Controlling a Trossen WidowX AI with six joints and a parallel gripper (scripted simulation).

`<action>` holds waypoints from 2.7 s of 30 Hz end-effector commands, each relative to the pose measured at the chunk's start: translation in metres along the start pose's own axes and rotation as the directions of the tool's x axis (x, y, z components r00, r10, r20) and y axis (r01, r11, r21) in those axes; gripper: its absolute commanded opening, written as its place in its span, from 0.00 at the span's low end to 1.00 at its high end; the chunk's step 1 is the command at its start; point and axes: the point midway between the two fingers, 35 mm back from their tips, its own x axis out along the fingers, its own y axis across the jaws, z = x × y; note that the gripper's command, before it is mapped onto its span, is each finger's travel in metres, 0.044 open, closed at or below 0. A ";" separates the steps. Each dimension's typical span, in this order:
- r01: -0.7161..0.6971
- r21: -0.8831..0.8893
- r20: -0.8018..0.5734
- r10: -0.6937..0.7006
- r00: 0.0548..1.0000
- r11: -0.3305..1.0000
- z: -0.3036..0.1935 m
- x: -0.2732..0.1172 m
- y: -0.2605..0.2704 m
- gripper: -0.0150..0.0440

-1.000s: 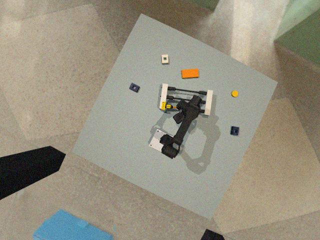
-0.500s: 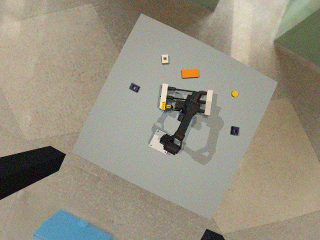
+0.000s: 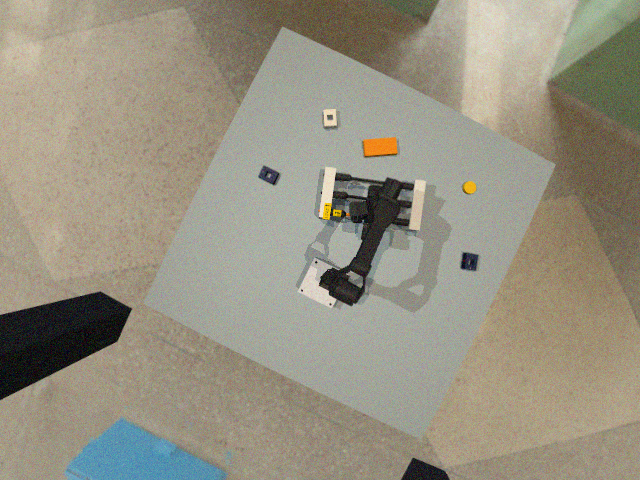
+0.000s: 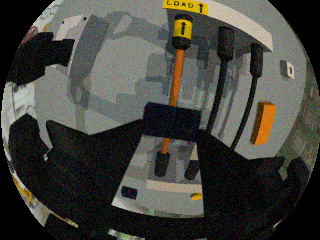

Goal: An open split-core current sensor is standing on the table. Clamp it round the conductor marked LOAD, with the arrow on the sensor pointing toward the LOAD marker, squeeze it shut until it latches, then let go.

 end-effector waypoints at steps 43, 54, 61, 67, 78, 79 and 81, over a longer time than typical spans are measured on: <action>0.001 -0.007 -0.002 -0.001 1.000 1.000 0.000 0.047 -0.001 0.25; 0.001 -0.007 -0.002 -0.001 1.000 1.000 0.000 0.047 -0.001 0.25; 0.001 -0.007 -0.002 -0.001 1.000 1.000 0.000 0.047 -0.001 0.25; 0.001 -0.007 -0.002 -0.001 1.000 1.000 0.000 0.047 -0.001 0.25; 0.001 -0.007 -0.002 -0.001 1.000 1.000 0.000 0.047 -0.001 0.34; 0.001 -0.007 -0.002 -0.001 1.000 1.000 0.000 0.047 -0.001 0.39; 0.001 -0.007 -0.002 -0.001 1.000 1.000 0.000 0.047 -0.001 0.48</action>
